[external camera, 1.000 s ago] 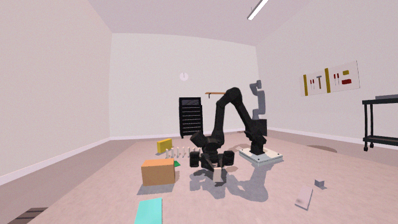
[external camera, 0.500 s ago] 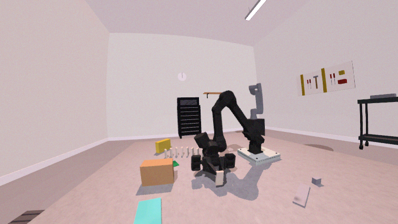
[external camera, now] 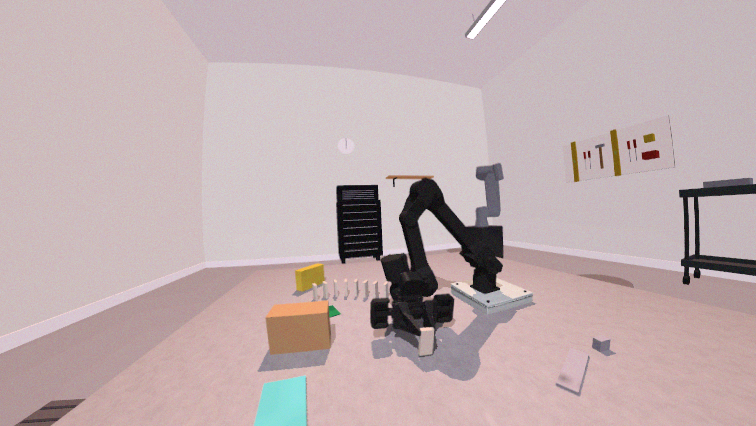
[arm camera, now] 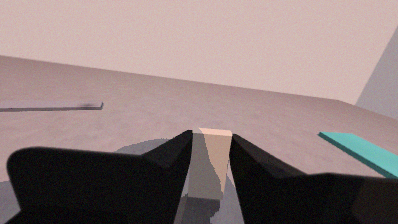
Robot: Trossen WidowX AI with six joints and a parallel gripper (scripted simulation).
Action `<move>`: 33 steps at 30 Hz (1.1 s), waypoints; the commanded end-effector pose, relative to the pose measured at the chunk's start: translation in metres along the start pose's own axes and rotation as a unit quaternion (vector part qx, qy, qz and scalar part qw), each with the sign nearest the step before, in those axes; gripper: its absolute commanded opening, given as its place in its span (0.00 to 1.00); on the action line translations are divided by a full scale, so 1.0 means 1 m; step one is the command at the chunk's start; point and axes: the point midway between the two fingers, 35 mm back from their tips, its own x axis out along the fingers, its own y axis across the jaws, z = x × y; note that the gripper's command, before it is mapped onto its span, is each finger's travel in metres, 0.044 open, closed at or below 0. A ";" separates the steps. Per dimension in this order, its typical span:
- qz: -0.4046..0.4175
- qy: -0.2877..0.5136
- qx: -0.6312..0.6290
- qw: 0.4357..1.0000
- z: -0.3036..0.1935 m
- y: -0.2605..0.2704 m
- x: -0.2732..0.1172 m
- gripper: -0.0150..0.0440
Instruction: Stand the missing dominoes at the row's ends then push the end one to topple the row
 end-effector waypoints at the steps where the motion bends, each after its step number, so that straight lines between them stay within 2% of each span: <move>1: 0.002 -0.001 0.002 1.000 0.000 0.001 0.000 0.44; 7: 0.002 -0.001 0.002 1.000 0.000 0.001 0.000 0.44; 20: 0.002 -0.001 0.002 1.000 0.000 0.001 0.000 1.00; 24: 0.002 -0.001 0.002 1.000 0.005 0.000 0.000 1.00; 30: 0.000 0.000 0.000 1.000 0.048 -0.003 -0.002 1.00; 33: -0.001 0.001 0.001 1.000 0.049 -0.004 -0.002 1.00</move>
